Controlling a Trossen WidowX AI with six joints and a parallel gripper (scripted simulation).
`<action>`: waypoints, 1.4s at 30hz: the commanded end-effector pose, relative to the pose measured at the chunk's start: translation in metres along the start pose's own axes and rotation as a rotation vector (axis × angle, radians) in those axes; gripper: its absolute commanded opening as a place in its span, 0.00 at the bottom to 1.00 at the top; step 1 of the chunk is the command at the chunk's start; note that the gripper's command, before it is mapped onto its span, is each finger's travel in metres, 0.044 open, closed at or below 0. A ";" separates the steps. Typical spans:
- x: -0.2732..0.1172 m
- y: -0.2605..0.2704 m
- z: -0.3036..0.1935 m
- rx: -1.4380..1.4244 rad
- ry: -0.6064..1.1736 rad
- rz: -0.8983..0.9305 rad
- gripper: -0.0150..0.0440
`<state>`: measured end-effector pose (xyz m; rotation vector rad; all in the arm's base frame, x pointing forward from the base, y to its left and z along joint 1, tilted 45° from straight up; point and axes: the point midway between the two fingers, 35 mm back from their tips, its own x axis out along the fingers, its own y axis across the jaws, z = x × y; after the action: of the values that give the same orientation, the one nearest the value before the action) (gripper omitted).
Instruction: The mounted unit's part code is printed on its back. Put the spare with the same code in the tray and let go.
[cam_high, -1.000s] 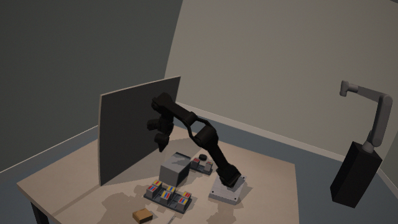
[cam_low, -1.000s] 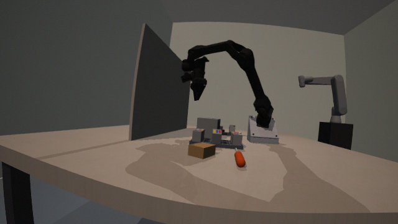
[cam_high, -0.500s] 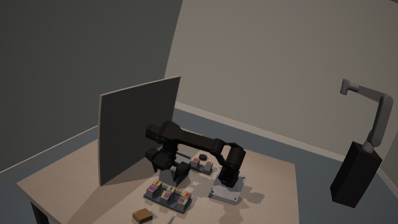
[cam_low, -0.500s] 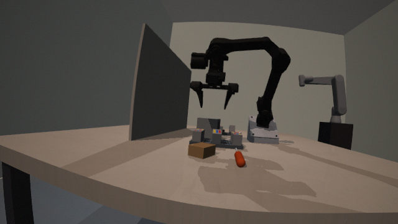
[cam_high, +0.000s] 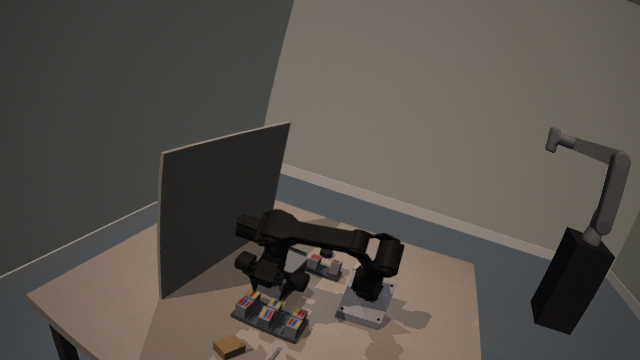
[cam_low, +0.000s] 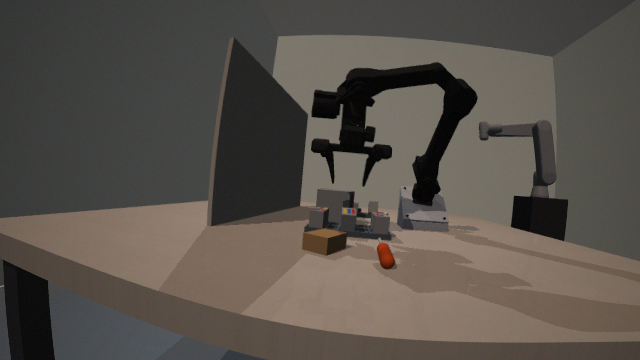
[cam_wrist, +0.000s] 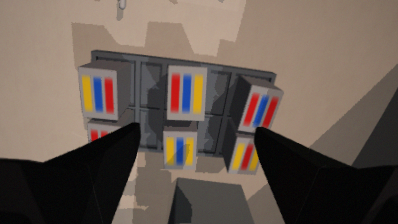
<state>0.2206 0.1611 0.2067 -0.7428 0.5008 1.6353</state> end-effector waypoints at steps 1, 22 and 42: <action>0.021 0.007 0.002 0.005 -0.002 0.007 0.76; 0.039 0.005 0.001 0.004 0.001 0.008 0.76; 0.071 0.005 0.002 0.004 0.001 0.007 0.76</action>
<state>0.2117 0.2087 0.1643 -0.7456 0.4917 1.6410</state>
